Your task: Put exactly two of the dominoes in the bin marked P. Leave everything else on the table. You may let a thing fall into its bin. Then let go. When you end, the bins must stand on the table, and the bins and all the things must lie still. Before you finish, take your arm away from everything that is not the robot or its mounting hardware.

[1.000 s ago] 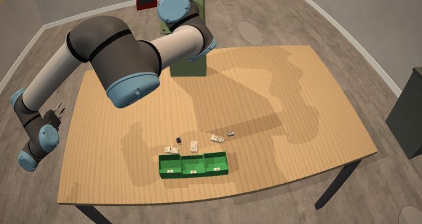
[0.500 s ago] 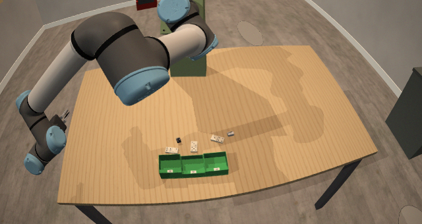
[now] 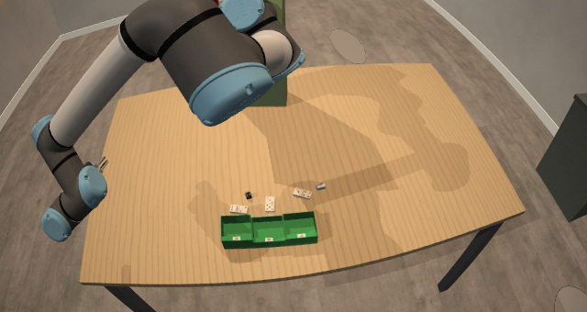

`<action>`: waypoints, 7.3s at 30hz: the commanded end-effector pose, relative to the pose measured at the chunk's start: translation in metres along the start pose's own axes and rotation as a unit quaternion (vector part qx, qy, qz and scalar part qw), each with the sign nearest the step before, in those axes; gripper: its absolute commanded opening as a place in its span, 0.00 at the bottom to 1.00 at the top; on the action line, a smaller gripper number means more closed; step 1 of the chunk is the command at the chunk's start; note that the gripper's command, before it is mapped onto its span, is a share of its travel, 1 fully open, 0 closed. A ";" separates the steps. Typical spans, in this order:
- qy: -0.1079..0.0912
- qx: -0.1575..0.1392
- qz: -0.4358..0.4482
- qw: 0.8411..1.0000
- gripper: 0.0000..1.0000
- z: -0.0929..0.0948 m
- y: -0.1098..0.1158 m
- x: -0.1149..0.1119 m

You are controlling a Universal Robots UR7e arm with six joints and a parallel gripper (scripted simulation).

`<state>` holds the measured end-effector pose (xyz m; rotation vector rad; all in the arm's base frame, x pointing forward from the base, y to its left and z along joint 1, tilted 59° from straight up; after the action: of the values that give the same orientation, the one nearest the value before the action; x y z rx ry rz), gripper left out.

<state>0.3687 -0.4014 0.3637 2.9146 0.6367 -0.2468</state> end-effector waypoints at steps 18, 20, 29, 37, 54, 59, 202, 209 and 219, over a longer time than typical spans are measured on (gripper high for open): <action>0.078 -0.071 -0.066 0.992 0.31 -0.035 -0.081 0.027; 0.090 -0.082 -0.077 0.990 0.31 -0.039 -0.097 0.032; 0.115 -0.107 -0.099 0.983 0.31 -0.043 -0.120 0.036; 0.140 -0.133 -0.127 0.973 0.31 -0.050 -0.159 0.049; 0.186 -0.186 -0.180 0.948 0.31 -0.051 -0.227 0.066; 0.207 -0.213 -0.205 0.933 0.31 -0.048 -0.244 0.066; 0.308 -0.431 -0.444 0.722 0.31 0.034 -0.439 0.141; 0.296 -0.436 -0.460 0.714 0.31 0.018 -0.403 0.156; 0.287 -0.448 -0.497 0.686 0.31 0.014 -0.382 0.161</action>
<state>0.3036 0.0213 0.2689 1.5472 1.6663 0.7947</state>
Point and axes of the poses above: the point where the finger pads meet when closed, its own z axis out along the fingers, its own x axis across the jaws, y = z × x, the point moved 8 cm from there along -z, back along the fingers, and after that the axes turned 8 degrees about z, right-handed, at the moved point
